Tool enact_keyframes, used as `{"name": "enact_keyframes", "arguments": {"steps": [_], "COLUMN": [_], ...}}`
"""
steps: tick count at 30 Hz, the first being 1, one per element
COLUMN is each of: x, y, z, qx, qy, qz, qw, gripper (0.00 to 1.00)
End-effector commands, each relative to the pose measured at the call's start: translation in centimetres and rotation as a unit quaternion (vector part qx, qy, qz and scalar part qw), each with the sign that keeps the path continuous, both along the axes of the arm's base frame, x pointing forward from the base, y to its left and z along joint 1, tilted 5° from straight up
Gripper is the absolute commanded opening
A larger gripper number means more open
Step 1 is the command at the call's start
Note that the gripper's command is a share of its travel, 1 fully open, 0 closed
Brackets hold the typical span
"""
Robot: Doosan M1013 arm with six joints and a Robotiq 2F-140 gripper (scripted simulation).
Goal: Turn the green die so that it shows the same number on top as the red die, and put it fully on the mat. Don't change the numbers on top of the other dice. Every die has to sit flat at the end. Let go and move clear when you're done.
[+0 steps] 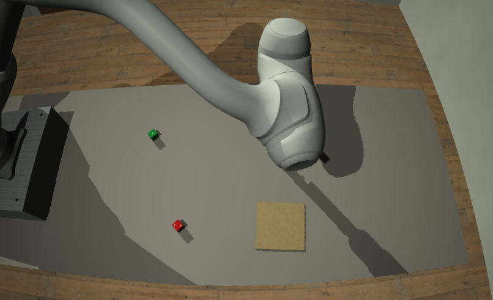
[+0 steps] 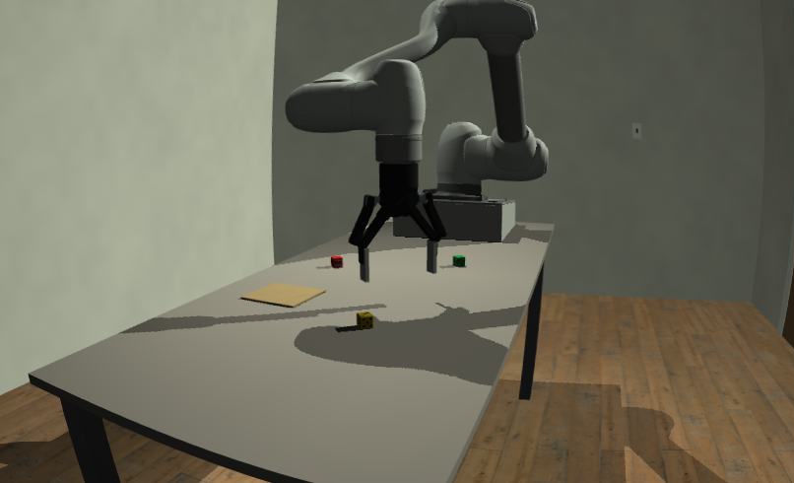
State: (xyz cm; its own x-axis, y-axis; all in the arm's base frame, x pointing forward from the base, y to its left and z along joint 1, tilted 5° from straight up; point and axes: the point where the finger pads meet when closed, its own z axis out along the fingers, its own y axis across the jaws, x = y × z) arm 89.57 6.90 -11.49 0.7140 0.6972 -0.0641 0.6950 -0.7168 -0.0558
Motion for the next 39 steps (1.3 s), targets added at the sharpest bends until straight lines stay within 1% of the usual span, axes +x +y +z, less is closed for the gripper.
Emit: {"name": "enact_keyframes", "arguments": {"steps": [1, 15, 17, 25, 32, 34, 39], "x": [-1.8, -15.2, -15.2, -22.7, -28.4, -28.4, -31.6], "y": [0.2, 1.7, 1.7, 2.5, 3.1, 3.1, 3.5], "z": [0.2, 1.3, 1.3, 1.9, 2.4, 2.4, 2.6], "qx": [0.0, 0.0, 0.0, 0.0, 0.0, 0.0, 0.0], "qy": [-0.002, -0.002, -0.002, -0.002, -0.002, -0.002, -0.002], "qz": [0.0, 0.0, 0.0, 0.0, 0.0, 0.0, 0.0], "qw": [1.0, 1.0, 1.0, 1.0, 1.0, 1.0, 1.0], "gripper": [1.0, 1.0, 1.0, 1.0, 1.0, 1.0, 1.0]}}
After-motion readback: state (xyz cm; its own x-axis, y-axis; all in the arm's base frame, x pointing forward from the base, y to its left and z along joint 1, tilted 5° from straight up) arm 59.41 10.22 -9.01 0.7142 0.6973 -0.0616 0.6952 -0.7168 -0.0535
